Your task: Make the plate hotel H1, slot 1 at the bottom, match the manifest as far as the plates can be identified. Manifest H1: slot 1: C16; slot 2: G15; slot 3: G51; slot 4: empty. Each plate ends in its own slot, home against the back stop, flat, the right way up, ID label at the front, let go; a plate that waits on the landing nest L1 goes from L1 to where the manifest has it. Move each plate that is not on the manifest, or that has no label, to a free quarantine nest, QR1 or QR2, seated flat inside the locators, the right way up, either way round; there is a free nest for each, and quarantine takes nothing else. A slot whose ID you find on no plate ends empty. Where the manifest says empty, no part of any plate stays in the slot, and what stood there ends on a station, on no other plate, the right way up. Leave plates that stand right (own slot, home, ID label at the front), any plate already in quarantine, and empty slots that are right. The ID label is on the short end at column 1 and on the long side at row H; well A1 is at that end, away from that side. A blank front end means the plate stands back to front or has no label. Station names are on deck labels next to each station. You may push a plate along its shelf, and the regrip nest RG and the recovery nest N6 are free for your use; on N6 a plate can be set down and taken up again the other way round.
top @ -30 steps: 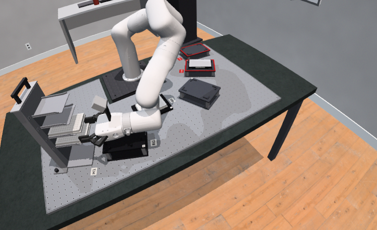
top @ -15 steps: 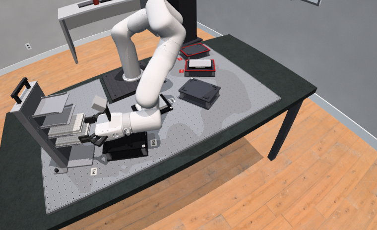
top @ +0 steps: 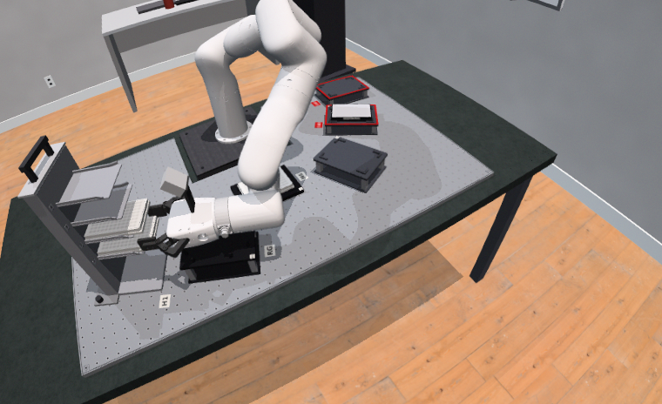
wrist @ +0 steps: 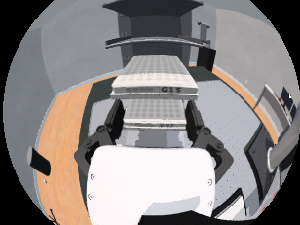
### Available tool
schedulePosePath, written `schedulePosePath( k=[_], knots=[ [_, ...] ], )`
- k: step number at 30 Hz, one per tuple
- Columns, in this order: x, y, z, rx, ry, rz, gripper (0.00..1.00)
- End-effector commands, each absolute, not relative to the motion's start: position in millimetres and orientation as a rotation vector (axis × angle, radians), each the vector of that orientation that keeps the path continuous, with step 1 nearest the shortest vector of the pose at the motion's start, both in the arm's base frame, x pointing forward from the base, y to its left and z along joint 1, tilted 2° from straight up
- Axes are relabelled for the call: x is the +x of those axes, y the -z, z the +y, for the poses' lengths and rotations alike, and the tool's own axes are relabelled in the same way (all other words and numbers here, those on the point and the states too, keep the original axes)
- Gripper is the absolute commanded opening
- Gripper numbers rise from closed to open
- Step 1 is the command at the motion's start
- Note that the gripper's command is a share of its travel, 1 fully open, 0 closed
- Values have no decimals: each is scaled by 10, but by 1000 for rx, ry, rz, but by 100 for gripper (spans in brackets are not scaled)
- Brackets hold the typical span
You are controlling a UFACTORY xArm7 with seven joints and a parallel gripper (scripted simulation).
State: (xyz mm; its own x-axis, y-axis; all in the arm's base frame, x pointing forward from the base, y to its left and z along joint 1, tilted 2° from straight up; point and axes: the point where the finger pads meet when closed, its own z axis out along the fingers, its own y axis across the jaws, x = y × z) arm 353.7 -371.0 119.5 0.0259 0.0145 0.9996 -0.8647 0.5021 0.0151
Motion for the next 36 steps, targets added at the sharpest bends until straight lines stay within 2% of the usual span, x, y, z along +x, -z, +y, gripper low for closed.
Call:
schedulePosePath(
  k=[1, 36],
  knots=[
    [3541, -1214, -3715, 808, -812, -1385, 0],
    [3776, -1202, -3311, 808, -812, -1385, 0]
  ],
)
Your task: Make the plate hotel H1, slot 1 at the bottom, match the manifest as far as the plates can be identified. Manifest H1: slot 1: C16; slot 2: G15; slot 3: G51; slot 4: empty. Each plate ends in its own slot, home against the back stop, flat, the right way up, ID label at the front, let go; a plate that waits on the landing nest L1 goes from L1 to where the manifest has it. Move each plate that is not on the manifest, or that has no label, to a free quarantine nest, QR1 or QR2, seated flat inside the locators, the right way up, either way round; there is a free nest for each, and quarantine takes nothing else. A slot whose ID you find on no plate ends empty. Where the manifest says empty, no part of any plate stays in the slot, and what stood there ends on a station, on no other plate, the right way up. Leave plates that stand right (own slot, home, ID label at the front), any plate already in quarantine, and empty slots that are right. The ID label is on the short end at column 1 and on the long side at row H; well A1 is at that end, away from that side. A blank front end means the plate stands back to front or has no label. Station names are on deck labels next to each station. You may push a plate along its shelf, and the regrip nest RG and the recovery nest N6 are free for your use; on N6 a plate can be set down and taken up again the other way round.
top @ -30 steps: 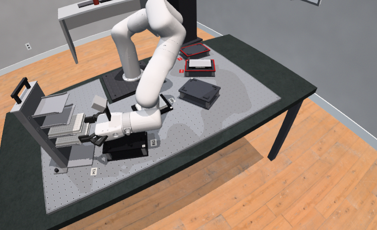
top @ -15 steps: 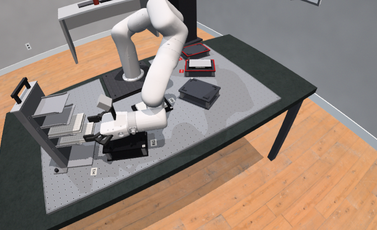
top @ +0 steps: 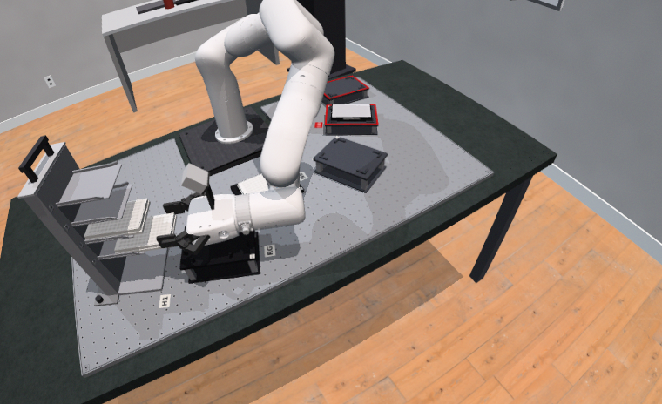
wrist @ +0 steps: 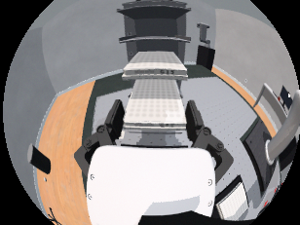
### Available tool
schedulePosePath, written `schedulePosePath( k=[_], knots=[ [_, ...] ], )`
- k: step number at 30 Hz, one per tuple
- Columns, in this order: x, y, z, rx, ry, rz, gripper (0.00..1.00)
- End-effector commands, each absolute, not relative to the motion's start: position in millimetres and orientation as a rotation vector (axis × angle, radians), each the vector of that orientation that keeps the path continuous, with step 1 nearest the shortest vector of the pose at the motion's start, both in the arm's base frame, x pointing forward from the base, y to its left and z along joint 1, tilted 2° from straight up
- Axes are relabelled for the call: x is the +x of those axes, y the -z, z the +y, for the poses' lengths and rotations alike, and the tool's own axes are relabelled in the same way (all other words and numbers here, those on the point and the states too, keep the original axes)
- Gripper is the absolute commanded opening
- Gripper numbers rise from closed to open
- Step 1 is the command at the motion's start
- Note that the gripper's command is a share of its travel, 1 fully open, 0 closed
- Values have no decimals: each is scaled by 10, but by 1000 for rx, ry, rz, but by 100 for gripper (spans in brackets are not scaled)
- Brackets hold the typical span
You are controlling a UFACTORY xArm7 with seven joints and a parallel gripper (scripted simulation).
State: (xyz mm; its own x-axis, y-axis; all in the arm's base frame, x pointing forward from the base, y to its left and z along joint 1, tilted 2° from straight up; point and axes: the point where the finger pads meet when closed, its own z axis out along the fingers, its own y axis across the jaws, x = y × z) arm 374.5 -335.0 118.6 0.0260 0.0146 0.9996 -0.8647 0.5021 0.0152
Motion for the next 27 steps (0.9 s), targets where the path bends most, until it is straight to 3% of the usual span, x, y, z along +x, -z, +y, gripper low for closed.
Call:
schedulePosePath(
  k=[1, 27],
  knots=[
    [3784, -1202, -3297, 808, -812, -1385, 0],
    [3986, -1192, -2951, 808, -812, -1385, 0]
  ],
)
